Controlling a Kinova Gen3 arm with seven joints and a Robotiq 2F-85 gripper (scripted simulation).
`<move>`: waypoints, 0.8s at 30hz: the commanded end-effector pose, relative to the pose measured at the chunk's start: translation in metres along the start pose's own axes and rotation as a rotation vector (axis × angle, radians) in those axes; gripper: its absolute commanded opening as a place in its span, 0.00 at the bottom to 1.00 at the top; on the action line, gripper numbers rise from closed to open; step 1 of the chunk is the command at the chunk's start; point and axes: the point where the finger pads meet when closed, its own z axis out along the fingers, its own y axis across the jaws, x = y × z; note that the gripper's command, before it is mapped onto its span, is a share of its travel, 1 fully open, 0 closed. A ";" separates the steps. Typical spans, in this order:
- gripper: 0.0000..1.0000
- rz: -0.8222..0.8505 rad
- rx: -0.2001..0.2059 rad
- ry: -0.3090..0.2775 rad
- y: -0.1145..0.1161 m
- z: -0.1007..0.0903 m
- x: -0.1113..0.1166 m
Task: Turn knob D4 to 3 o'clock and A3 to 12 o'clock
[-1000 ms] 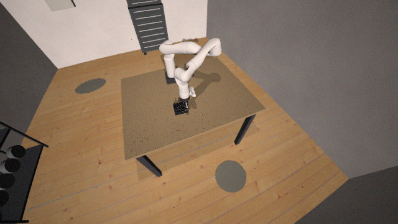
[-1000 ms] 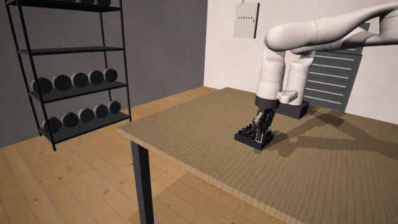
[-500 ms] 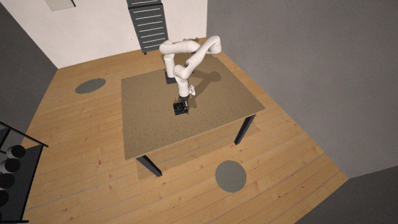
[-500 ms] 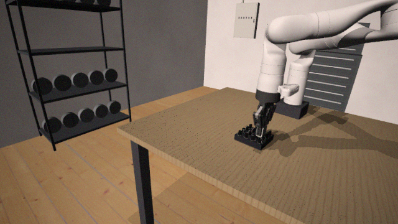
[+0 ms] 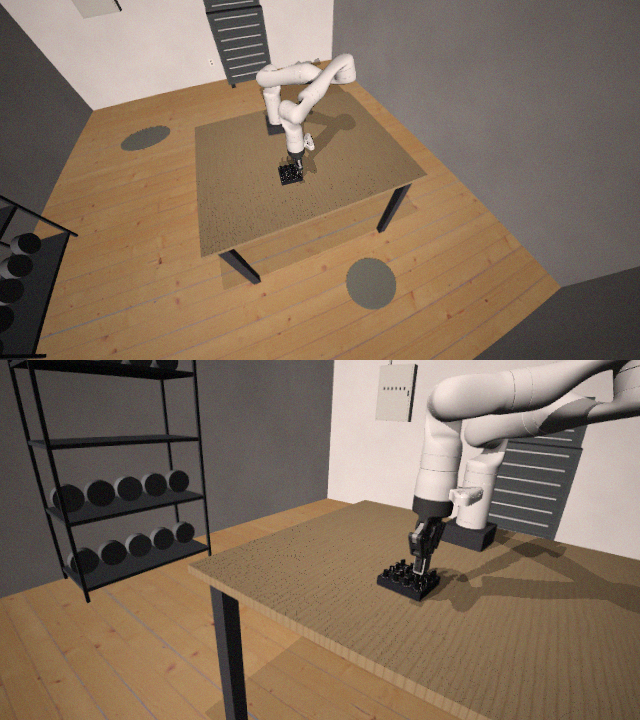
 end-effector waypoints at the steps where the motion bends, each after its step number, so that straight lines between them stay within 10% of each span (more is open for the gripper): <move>1: 0.19 0.005 0.002 0.004 0.000 -0.003 0.002; 4: 0.19 0.005 0.002 0.004 0.000 -0.003 0.002; 5: 1.00 0.005 0.002 0.004 0.000 -0.003 0.002; 14: 1.00 0.006 0.002 0.003 0.000 -0.016 0.003; 24: 1.00 0.006 0.009 -0.002 -0.002 -0.078 0.002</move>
